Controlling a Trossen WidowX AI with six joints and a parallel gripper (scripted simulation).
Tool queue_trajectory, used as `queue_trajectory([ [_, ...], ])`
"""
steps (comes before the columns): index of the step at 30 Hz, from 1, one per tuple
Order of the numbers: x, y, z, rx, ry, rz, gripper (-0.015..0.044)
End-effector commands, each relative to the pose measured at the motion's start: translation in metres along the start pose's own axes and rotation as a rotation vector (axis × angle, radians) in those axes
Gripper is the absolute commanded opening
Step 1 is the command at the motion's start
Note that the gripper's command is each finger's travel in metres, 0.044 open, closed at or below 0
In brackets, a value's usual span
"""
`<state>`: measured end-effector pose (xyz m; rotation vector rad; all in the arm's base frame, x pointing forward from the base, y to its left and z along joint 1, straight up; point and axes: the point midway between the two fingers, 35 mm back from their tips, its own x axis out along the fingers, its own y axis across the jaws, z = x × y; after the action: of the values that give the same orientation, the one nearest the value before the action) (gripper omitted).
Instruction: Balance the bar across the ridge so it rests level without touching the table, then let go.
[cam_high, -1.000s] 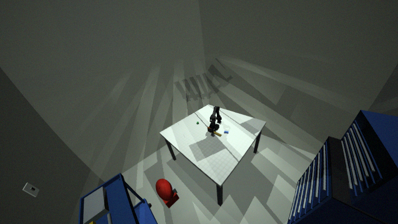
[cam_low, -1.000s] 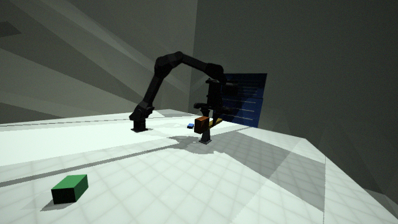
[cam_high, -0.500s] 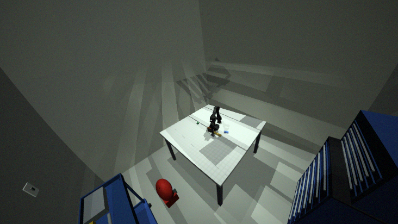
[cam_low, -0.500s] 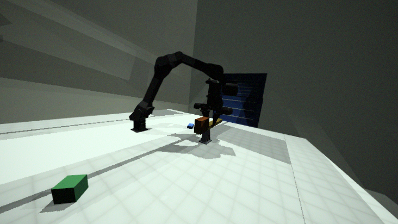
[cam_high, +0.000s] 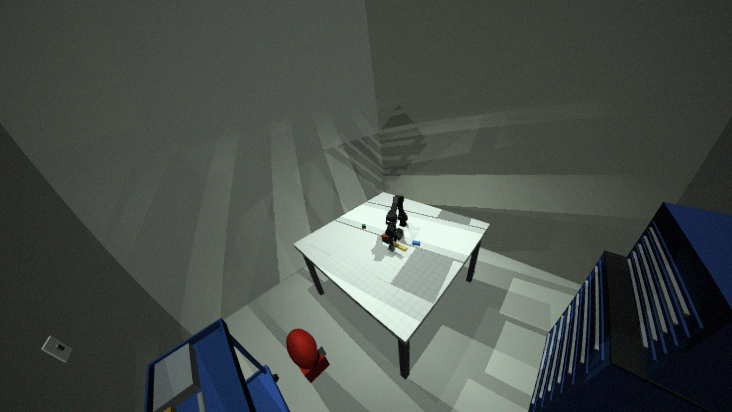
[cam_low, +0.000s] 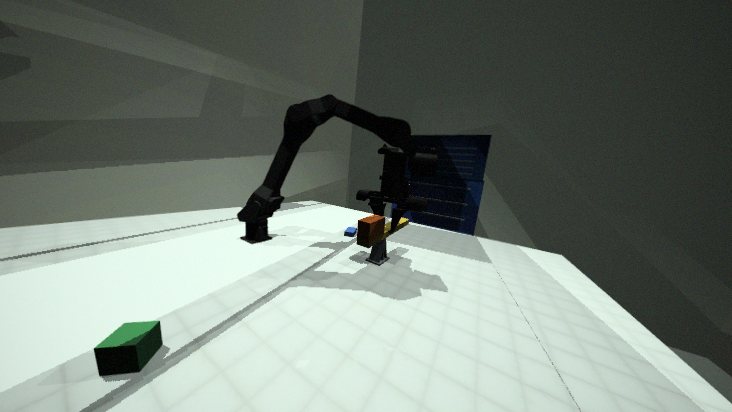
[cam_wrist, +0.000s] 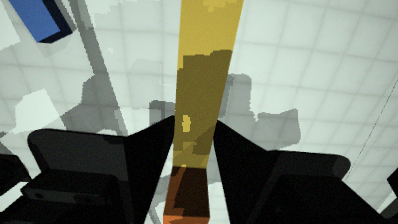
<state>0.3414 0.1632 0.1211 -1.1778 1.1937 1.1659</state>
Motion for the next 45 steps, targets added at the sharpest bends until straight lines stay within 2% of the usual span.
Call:
queue_trajectory([
  [1,0.0008,-0.0005,-0.0005,0.000,0.003,-0.002,0.0000],
  [45,0.0044,0.0000,-0.0004,0.000,0.003,-0.002,0.0000],
])
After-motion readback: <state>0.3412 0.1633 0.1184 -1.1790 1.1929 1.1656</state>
